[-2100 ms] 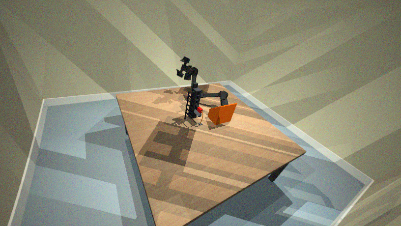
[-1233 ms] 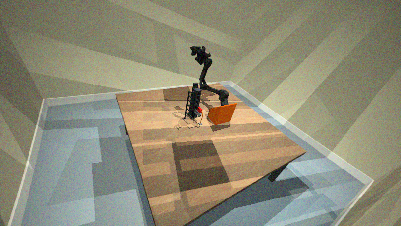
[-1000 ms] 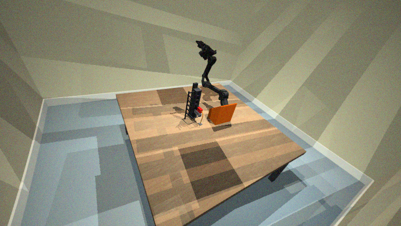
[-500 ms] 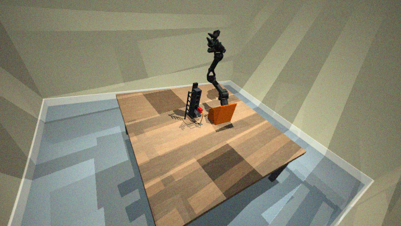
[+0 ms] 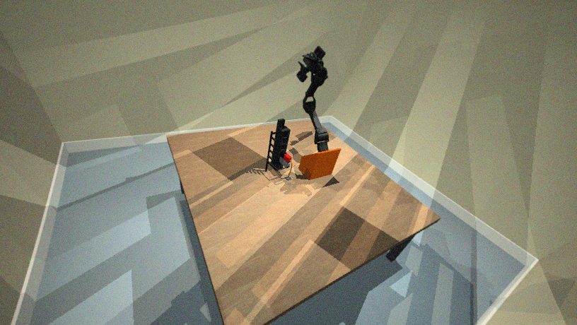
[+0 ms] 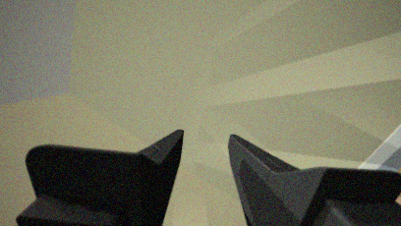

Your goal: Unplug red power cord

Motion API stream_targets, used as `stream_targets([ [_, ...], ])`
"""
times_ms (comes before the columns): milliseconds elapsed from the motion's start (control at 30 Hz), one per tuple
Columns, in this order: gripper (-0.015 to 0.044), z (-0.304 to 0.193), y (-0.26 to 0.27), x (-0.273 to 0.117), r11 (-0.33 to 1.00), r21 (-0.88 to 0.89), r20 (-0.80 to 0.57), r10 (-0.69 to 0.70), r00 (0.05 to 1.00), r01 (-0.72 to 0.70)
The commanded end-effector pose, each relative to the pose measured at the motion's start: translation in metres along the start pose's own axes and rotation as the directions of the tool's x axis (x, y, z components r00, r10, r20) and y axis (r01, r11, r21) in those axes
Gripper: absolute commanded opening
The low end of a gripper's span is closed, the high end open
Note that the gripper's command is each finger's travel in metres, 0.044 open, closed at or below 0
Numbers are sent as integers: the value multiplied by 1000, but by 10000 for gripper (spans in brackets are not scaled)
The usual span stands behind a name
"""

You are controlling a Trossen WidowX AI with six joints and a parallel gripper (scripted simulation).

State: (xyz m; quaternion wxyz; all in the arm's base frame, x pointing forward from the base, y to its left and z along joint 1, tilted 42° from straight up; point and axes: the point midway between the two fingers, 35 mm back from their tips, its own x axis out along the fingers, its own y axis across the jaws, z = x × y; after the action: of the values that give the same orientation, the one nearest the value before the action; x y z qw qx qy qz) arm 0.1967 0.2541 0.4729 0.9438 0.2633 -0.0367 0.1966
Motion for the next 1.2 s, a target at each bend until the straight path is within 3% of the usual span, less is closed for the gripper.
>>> stream_targets([
  [0,160,-59,-19,27,946,-319,-115,-89,989,48],
  [267,160,-164,-97,61,581,-812,-320,-362,875,-57],
  [467,160,-229,-180,61,256,-905,-424,-603,676,-339],
  [667,160,-273,-269,32,84,-719,-455,-807,376,-690],
  [833,160,-293,-335,-11,115,-401,-420,-905,71,-909],
  [1033,160,-298,-392,-74,301,51,-313,-901,-301,-952],
  [1167,160,-297,-397,-81,324,99,-298,-892,-339,-941],
])
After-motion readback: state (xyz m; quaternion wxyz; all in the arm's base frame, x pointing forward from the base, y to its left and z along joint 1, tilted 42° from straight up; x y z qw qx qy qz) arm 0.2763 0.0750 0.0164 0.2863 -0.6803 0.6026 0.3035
